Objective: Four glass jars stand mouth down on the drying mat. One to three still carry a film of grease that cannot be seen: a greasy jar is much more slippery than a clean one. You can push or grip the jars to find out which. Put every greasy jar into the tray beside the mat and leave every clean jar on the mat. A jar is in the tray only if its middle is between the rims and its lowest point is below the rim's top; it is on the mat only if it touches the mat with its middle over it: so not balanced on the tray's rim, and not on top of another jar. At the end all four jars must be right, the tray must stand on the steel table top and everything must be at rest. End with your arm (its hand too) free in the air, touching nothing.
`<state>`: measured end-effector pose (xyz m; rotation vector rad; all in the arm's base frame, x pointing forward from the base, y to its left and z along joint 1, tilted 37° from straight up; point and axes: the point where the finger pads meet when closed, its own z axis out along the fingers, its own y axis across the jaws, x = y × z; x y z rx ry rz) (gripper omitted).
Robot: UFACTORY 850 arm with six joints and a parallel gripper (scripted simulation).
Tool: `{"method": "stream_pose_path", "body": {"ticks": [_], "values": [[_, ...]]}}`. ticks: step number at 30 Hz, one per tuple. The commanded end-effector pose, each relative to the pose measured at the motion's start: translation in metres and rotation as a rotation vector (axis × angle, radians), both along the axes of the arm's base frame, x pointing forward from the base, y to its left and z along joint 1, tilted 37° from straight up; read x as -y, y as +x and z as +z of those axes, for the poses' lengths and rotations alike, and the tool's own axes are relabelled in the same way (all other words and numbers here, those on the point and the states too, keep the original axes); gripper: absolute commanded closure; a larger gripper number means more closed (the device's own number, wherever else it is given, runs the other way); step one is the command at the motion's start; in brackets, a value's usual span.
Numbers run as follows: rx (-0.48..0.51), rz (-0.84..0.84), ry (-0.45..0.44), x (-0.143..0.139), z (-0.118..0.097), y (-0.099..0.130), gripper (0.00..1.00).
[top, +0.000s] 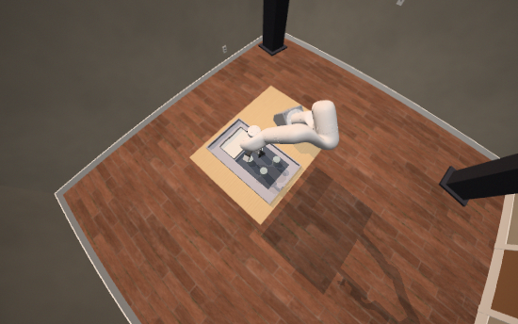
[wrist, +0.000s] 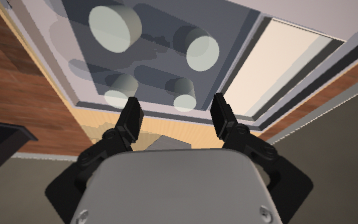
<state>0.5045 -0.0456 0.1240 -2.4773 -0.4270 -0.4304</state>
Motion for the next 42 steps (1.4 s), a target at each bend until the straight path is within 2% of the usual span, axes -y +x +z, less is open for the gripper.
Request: {"method": "stream_pose_path", "body": {"ticks": [1,4,5,13,19,28,29,42], "values": [[-0.028,-0.025,-0.001,-0.003,0.004,-0.007,0.00],[-0.028,-0.025,-0.001,-0.003,0.004,-0.007,0.00],[-0.131,-0.123,0.013,-0.020,0.012,-0.036,0.00],[-0.131,-0.126,0.016,-0.021,0.012,-0.037,0.00],[-0.192,-0.180,0.020,-0.030,0.017,-0.054,0.00],[-0.192,-0.180,0.020,-0.030,0.017,-0.054,0.00],[-0.192,-0.180,0.020,-0.030,0.017,-0.054,1.00],[-0.192,-0.180,0.020,-0.030,0.017,-0.054,1.00]]}}
